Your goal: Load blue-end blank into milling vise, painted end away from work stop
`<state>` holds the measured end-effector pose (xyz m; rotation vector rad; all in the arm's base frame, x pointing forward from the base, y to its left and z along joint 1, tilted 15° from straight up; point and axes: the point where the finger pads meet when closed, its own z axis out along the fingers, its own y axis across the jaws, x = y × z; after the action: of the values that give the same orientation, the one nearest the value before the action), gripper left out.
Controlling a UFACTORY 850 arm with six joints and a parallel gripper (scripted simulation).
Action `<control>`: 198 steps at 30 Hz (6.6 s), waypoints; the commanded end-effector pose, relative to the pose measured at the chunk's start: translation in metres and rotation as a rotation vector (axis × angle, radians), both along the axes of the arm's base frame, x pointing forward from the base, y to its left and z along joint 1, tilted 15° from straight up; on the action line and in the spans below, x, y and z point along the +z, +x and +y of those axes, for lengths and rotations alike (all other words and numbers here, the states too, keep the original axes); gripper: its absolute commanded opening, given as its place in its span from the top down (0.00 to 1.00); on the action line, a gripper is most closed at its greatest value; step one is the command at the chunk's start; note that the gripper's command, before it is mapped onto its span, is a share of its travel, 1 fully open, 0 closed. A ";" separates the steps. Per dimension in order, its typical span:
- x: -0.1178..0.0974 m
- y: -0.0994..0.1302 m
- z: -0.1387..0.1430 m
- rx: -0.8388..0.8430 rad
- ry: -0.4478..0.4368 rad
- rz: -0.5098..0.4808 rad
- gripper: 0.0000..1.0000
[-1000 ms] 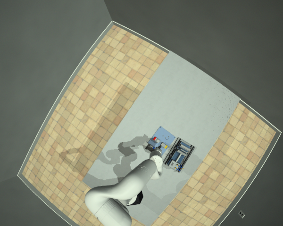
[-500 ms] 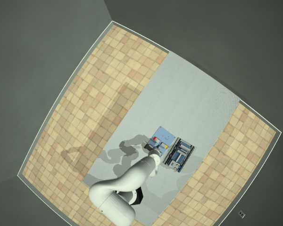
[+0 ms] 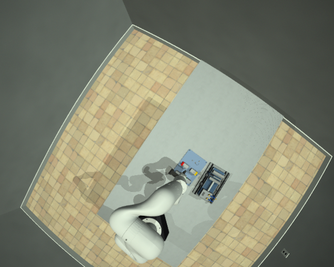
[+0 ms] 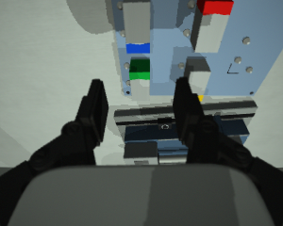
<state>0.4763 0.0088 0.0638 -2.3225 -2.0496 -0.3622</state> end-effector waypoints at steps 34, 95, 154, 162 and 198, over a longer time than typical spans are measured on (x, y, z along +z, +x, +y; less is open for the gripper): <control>-0.040 0.000 0.019 -0.001 0.011 -0.031 0.37; -0.033 0.001 0.015 -0.002 0.010 -0.038 0.37; -0.104 0.015 0.028 -0.002 0.011 -0.038 0.37; -0.103 0.015 0.028 -0.002 0.011 -0.038 0.37; -0.099 0.014 0.027 -0.002 0.011 -0.038 0.37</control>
<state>0.4900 0.0357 -0.0350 -2.3297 -2.0563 -0.4179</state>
